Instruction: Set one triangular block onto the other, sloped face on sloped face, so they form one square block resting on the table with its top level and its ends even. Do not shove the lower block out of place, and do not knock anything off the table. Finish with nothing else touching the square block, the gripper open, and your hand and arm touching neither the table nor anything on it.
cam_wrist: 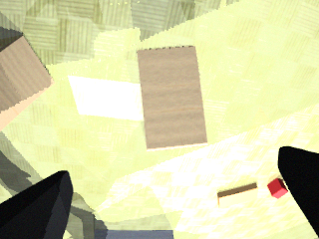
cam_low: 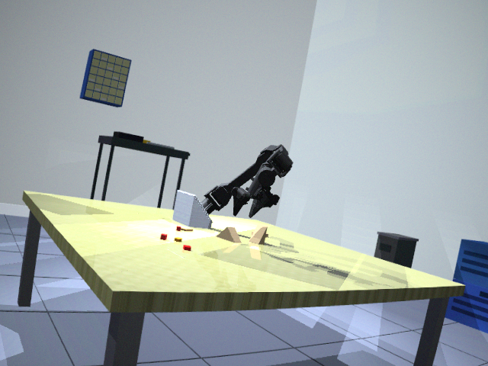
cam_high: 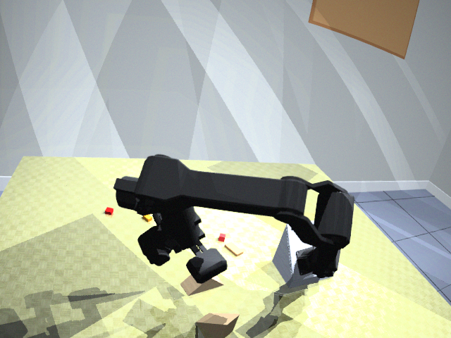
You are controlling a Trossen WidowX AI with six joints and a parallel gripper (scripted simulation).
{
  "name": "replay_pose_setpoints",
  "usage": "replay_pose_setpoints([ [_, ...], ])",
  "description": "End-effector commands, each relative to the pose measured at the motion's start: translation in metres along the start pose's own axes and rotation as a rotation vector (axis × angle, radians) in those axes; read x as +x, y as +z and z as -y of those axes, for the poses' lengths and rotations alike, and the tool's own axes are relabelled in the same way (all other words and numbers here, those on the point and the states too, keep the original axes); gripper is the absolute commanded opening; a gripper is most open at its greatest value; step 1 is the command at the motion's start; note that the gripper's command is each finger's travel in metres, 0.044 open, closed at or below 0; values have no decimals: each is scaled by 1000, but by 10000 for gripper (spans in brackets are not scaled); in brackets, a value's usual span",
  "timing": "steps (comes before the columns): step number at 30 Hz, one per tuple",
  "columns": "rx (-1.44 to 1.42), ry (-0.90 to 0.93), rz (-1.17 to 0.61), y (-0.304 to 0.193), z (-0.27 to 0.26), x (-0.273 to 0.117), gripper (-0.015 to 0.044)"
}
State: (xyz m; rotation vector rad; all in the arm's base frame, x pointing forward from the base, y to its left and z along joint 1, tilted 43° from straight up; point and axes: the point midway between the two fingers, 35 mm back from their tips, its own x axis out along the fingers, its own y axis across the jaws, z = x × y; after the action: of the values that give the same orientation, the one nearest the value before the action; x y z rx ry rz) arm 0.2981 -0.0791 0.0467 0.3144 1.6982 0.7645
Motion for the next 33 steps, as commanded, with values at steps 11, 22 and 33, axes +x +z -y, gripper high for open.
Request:
replay_pose_setpoints([
  [11,15,35,-23,-4,4,90,440],
  [22,11,35,-27,-5,5,93,414],
  [33,11,35,-27,-5,5,93,164],
])
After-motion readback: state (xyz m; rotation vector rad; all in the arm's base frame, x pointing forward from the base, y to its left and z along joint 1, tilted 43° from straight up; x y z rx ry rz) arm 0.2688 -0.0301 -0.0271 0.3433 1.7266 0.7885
